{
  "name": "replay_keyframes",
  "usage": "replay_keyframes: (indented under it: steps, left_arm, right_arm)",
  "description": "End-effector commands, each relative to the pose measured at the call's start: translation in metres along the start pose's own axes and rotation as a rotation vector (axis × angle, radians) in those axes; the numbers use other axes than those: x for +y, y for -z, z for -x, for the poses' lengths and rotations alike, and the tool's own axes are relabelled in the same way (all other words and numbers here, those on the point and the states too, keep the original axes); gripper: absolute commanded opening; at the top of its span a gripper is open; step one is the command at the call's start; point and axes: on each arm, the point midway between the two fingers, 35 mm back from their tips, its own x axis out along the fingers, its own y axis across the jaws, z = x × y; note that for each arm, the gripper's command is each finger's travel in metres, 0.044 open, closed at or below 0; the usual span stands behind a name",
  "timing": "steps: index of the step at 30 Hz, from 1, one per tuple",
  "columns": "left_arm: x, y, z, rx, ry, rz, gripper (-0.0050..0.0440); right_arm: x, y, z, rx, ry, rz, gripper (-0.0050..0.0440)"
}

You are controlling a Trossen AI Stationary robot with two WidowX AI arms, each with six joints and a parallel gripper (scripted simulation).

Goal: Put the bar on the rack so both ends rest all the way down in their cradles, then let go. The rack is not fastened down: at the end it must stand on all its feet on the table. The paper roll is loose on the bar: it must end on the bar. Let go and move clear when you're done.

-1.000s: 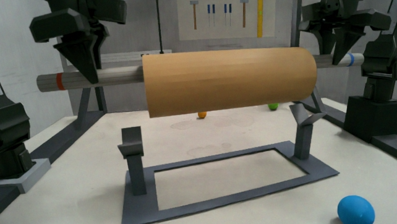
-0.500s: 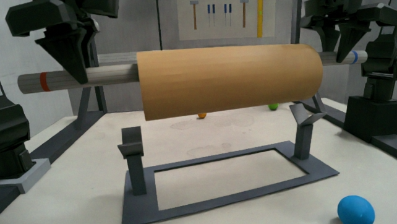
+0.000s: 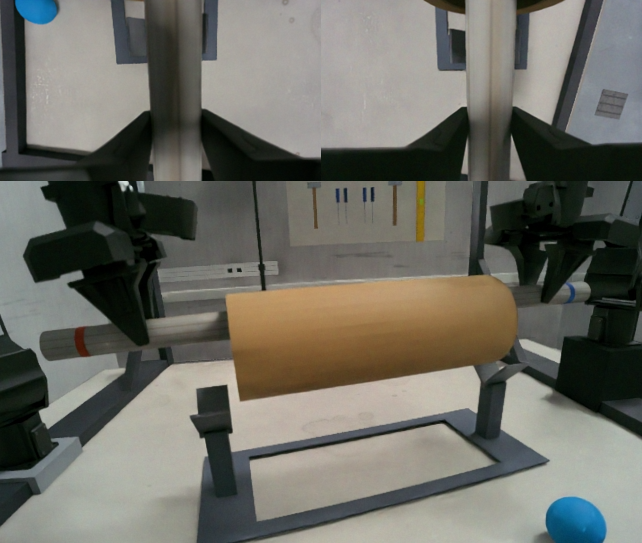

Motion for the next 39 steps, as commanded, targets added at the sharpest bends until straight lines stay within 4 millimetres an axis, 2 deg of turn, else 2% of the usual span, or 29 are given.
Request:
replay_keyframes:
  steps: [1,3,4,6,11,21,26,27,39]
  left_arm:
    - [0.003,-0.002,-0.003,-0.016,-0.013,0.006,0.005]
    - [0.003,-0.001,-0.005,-0.015,-0.011,0.005,0.005]
    - [0.004,-0.006,0.006,-0.046,-0.02,0.011,0.005]
    - [0.004,-0.009,0.008,-0.056,-0.021,0.01,0.005]
    - [0.003,-0.007,0.013,-0.055,-0.02,0.01,0.005]
    - [0.001,-0.002,0.0,-0.037,-0.007,0.01,0.005]
    - [0.003,-0.005,0.003,-0.046,-0.017,0.01,0.005]
    - [0.003,-0.001,-0.003,-0.035,-0.015,0.01,0.005]
    - [0.002,0.001,-0.017,-0.021,-0.012,0.01,0.005]
  right_arm:
    - [0.0,0.001,0.006,-0.04,0.026,0.003,0.005]
    - [0.001,0.002,0.004,-0.041,0.022,0.004,0.005]
    - [-0.001,-0.002,0.009,-0.048,0.028,0.001,0.005]
    - [0.003,-0.002,0.016,-0.059,0.033,0.011,0.005]
    - [0.0,-0.003,0.012,-0.057,0.033,0.005,0.005]
    - [0.002,0.001,0.002,-0.035,0.018,0.004,0.005]
    - [0.0,-0.002,0.007,-0.05,0.028,0.006,0.005]
    - [0.001,0.001,-0.001,-0.034,0.019,0.004,0.005]
    - [0.001,0.004,-0.011,-0.034,0.022,0.003,0.005]
